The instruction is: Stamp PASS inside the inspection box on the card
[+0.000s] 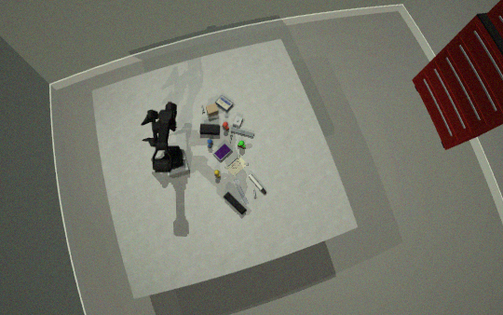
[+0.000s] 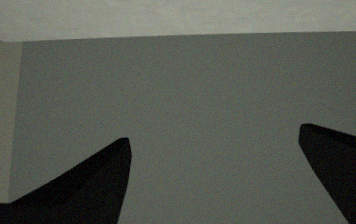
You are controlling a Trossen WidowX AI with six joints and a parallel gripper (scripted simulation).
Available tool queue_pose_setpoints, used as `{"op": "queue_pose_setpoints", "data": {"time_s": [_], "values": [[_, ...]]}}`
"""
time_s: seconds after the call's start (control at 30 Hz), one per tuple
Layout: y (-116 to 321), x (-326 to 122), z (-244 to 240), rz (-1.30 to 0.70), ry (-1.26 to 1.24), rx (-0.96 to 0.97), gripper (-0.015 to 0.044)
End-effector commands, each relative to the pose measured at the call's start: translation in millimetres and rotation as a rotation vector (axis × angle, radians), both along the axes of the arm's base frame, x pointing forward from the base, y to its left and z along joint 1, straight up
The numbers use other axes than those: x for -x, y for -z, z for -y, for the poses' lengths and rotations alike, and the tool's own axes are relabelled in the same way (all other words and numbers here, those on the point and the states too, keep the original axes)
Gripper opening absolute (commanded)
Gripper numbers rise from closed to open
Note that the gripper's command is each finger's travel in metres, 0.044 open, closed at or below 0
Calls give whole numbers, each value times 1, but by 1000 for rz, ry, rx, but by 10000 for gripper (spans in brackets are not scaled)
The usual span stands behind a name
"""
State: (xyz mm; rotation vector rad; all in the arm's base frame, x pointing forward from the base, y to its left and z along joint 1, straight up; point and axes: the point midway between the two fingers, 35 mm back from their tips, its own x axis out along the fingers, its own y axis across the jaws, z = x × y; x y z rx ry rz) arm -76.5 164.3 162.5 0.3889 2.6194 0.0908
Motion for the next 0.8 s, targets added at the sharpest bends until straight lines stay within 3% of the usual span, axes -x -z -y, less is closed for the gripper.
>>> {"op": "queue_pose_setpoints", "data": {"time_s": [0.0,0.2,0.5,0.77], "values": [[0,-2,-1,6,3,-4,374],[6,-61,-31,215,74,-94,228],[19,-185,-41,570,136,-131,228],[34,-300,4,840,138,-28,228]]}}
